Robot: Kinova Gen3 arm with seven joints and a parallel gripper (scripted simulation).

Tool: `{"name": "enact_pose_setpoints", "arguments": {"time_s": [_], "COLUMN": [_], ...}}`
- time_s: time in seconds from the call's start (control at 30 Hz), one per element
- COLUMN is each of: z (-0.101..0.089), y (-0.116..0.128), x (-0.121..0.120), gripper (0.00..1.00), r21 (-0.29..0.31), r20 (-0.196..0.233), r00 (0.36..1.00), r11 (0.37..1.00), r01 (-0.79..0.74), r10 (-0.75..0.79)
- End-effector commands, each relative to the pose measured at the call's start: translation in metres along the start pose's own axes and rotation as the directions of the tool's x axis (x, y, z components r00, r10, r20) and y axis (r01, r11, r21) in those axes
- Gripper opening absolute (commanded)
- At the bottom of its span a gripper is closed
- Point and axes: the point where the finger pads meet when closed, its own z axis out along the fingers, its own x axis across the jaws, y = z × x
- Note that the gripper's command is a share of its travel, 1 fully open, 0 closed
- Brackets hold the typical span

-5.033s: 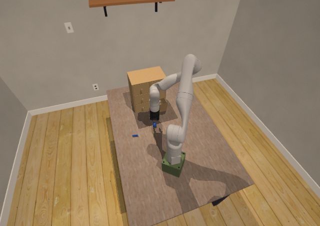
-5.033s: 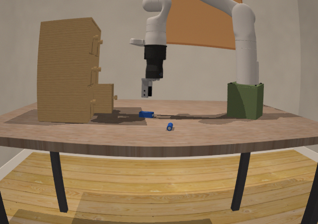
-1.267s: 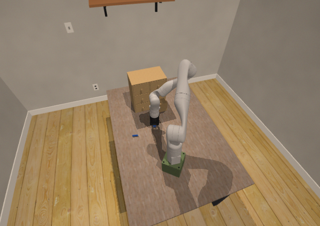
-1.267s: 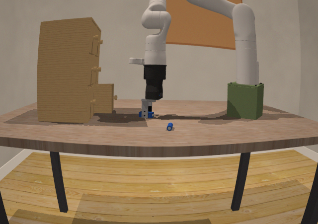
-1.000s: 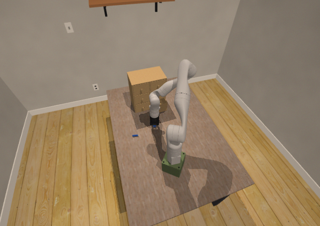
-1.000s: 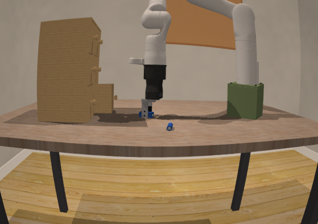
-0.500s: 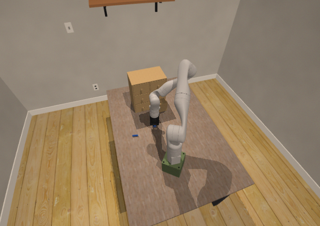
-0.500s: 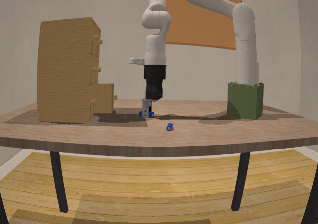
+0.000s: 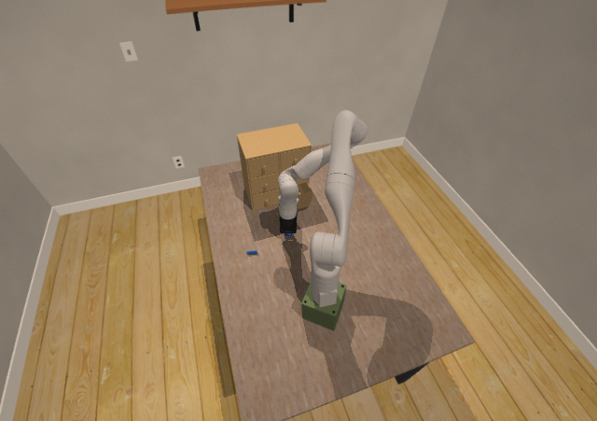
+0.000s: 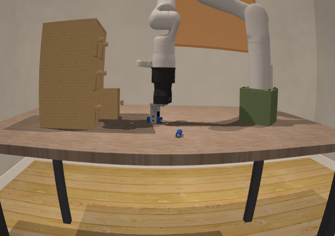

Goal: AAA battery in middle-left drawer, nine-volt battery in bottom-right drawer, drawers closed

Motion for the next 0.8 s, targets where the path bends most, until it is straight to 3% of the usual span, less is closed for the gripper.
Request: {"name": "enact_pose_setpoints", "arguments": {"time_s": [0.0, 0.23, 0.77], "z": [-0.004, -0.014, -0.067], "y": [-0.002, -0.002, -0.001], "x": [0.0, 0.0, 0.0], "gripper": [0.51, 0.51, 0.51], "r21": [0.005, 0.005, 0.005], "r20": [0.0, 0.0, 0.0], "r00": [1.0, 1.0, 1.0], "r11": [1.0, 1.0, 1.0], "r01": [0.0, 0.0, 0.0], "r10": [0.0, 0.0, 0.0]}}
